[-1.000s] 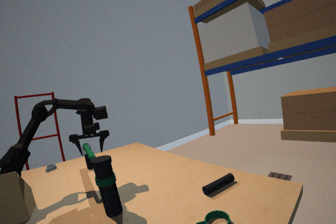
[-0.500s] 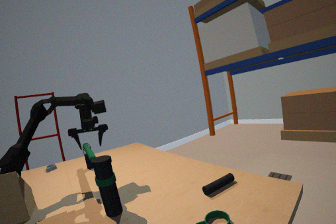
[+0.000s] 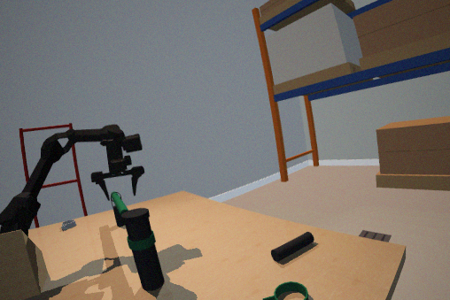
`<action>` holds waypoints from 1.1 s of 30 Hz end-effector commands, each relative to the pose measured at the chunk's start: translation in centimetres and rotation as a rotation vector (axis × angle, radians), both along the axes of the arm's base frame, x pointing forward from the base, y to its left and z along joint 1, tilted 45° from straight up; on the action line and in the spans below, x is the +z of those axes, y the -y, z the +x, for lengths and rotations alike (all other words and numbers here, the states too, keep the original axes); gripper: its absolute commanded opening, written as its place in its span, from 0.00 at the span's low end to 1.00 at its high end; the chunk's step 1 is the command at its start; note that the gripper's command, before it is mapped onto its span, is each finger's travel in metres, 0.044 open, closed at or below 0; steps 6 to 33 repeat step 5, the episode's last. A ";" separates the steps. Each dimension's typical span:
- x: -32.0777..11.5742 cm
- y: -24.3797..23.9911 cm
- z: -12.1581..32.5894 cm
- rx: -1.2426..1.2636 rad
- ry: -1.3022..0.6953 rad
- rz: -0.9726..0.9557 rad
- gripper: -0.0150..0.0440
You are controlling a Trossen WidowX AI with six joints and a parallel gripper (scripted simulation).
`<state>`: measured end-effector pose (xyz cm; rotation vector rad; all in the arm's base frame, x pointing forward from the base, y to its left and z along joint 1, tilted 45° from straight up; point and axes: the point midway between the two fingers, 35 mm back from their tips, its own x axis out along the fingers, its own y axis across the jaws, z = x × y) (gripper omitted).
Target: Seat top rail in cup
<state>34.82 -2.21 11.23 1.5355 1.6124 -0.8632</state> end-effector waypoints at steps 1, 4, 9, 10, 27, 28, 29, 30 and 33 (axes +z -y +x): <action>0.0 0.0 -0.1 0.003 -0.001 -0.002 1.00; 0.0 0.0 -0.1 0.003 -0.001 -0.002 1.00; 0.0 0.0 -0.1 0.003 -0.001 -0.002 1.00; 0.0 0.0 -0.1 0.003 -0.001 -0.002 1.00; 0.0 0.0 -0.1 0.003 -0.001 -0.002 1.00; 0.0 0.0 -0.1 0.003 -0.001 -0.002 1.00; 0.0 0.0 -0.1 0.003 -0.001 -0.002 1.00; 0.0 0.0 -0.1 0.003 -0.001 -0.002 1.00; 0.0 0.0 -0.1 0.003 -0.001 -0.002 1.00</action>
